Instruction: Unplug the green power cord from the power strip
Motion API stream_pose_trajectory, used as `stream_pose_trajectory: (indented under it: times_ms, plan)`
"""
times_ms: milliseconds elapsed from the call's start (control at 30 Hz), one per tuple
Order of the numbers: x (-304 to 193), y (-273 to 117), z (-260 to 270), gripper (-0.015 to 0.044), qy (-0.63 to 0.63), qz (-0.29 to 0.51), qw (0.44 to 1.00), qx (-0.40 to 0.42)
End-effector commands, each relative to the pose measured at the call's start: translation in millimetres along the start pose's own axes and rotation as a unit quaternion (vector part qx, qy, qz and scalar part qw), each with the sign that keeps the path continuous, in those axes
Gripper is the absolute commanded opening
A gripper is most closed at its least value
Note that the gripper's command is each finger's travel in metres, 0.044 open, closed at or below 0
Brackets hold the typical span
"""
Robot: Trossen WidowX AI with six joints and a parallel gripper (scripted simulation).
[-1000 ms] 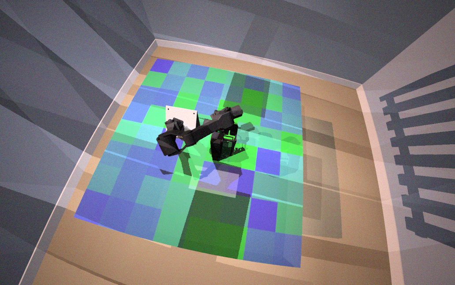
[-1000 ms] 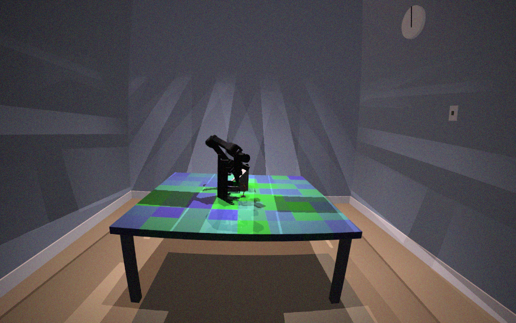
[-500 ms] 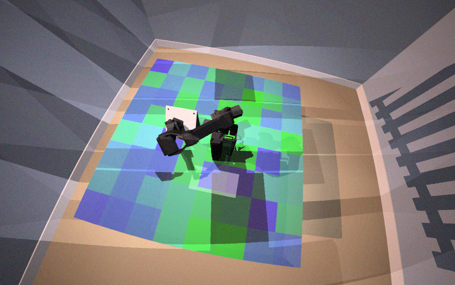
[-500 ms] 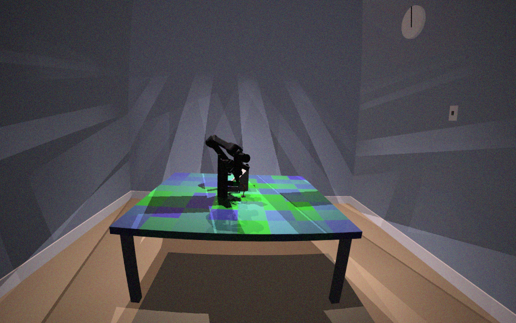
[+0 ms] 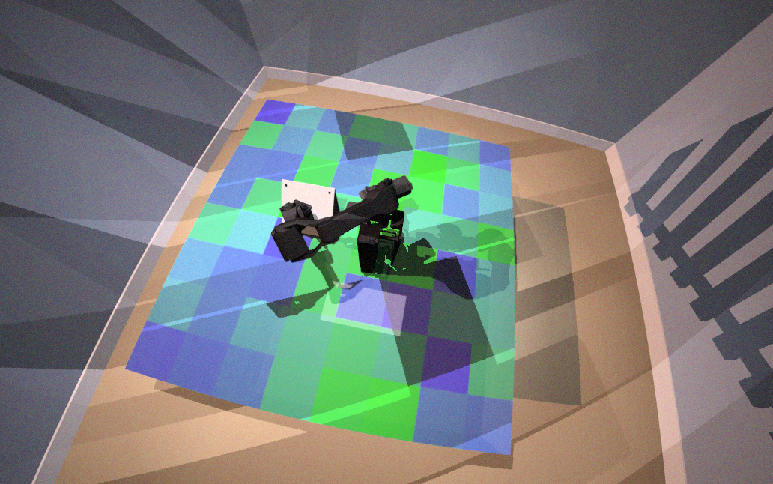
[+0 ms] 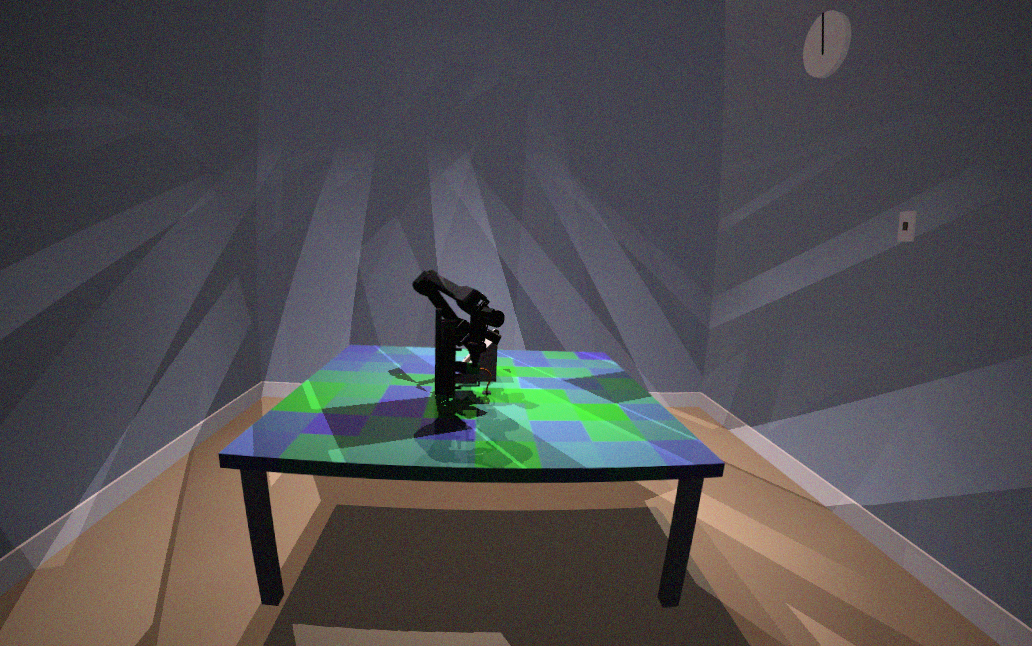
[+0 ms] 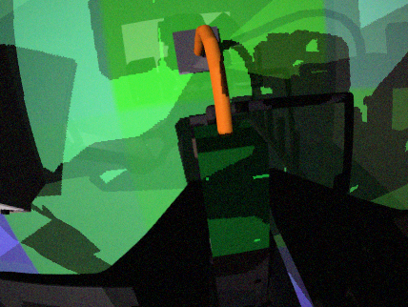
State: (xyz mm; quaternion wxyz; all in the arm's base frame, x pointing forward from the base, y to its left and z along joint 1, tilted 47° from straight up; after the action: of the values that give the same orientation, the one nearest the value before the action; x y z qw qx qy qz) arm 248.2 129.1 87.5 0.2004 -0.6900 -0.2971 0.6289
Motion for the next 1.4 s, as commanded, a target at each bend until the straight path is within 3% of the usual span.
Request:
stream_pose_trajectory:
  times_ms: [0,467,900,1033,1167,1367]
  plan:
    - [22.2,-7.5,1.9,0.0000,-0.003,-0.031,1.000,0.003]
    - [44.1,-12.5,6.3,0.0000,-0.004,-0.031,1.000,0.003]
    - [37.9,-10.1,7.0,0.0341,-0.004,-0.028,1.000,0.003]
    - [57.4,-15.9,8.8,0.0440,-0.005,-0.030,1.000,0.003]
    - [93.8,-25.5,16.2,0.0440,-0.004,-0.030,1.000,0.003]
    - [96.2,-26.0,16.9,0.0440,-0.004,-0.030,1.000,0.003]
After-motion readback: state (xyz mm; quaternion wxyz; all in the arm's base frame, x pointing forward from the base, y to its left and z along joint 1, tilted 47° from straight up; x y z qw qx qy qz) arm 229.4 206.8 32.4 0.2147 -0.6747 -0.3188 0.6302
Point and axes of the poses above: the point midway between the two fingers, 35 mm back from their tips, its own y axis out along the fingers, its own z axis across the jaws, x = y × z, the point moved 8 cm from there along -y, back along the fingers, and after that the axes turned 9 degrees about y, right-handed, at the moved point
